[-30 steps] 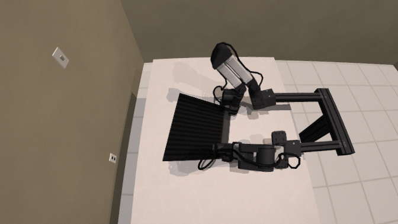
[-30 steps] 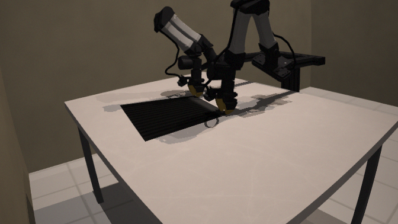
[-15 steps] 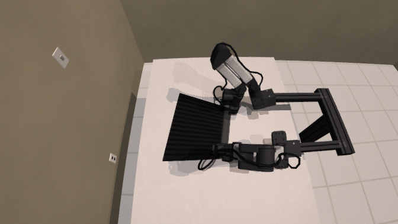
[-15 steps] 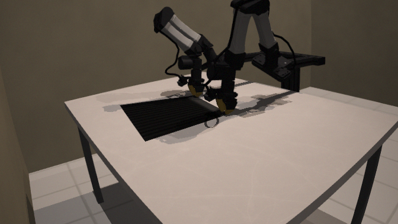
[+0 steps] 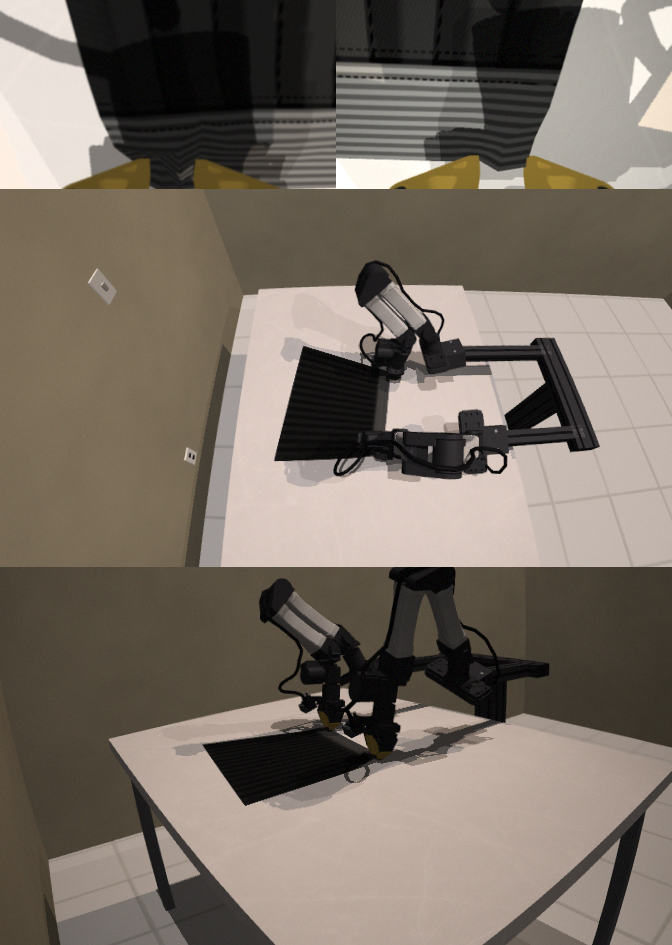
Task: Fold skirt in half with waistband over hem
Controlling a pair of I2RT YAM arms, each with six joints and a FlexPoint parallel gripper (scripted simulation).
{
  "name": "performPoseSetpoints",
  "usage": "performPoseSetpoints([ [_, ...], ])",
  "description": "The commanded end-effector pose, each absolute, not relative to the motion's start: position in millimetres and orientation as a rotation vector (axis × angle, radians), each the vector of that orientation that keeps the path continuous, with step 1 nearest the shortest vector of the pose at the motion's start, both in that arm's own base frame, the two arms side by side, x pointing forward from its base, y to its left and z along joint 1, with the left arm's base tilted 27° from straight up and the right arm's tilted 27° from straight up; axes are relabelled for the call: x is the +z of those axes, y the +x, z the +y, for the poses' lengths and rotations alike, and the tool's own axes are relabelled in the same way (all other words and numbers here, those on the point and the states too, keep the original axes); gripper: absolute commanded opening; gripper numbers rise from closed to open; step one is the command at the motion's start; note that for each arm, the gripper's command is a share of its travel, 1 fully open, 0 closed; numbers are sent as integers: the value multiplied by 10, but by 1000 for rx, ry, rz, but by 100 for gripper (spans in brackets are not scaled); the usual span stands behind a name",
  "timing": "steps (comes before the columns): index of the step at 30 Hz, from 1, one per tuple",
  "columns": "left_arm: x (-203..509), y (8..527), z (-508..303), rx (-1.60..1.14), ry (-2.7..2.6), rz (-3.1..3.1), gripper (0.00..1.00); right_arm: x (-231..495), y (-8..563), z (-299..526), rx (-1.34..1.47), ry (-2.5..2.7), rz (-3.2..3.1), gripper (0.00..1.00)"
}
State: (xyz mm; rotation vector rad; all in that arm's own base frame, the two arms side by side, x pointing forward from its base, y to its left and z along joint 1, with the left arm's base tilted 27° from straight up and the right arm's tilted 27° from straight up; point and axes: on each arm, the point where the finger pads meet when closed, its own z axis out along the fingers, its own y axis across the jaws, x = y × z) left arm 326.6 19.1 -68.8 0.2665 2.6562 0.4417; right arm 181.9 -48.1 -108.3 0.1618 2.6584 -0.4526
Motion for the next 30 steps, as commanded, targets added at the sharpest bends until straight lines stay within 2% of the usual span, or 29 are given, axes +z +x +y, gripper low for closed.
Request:
performPoseSetpoints([
  [1,-746,3369,212,421,255,2643,25,-1060,2098,-421,-381,175,2586,25],
  [3,-743,3370,212,421,255,2642,25,-1060,2098,-421,-381,175,2586,25],
  [4,-746,3369,212,421,255,2643,17,-1060,2098,-421,-381,175,2586,17],
  [11,-740,3368,233,438,248,2641,17,-1060,2099,-416,-380,173,2586,17],
  [12,-740,3368,233,438,248,2641,10,-1060,2099,-416,-380,173,2586,10],
  [17,-743,3357,241,444,248,2643,10,-1061,2099,-416,-380,173,2586,10],
  [18,-743,3357,241,444,248,2643,2,-1061,2099,-416,-380,173,2586,2],
  [30,-743,3357,241,444,248,2643,2,-1060,2100,-416,-380,173,2586,2],
])
